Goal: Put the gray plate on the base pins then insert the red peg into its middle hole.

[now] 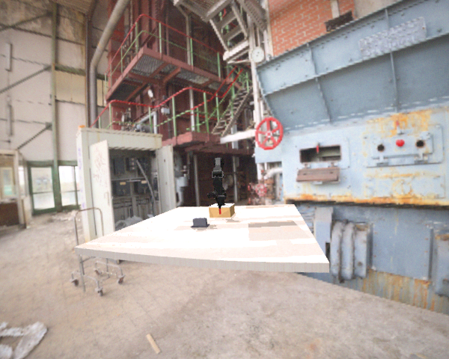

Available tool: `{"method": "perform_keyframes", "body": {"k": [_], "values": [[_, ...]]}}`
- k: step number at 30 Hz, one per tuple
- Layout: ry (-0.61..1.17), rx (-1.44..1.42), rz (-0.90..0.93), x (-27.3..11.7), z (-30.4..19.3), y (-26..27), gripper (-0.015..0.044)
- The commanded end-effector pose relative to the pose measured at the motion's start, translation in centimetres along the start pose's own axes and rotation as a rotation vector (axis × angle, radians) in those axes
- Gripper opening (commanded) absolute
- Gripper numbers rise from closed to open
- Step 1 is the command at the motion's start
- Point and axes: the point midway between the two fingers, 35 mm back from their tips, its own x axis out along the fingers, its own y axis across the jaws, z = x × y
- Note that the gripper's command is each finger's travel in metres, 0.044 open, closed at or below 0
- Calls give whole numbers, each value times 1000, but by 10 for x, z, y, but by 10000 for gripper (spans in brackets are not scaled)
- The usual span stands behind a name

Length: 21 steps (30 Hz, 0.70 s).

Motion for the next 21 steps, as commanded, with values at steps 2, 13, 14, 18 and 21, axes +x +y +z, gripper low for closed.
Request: {"method": "perform_keyframes", "body": {"k": [2,13,14,18,21], "values": [[-3,-4,-6,1,14,1,0],[-5,-5,-5,0,47,3,0],[-5,-5,-5,0,50,3,0],[-6,-5,-5,0,63,2,0],[-7,-6,-5,0,72,1,0]]}}
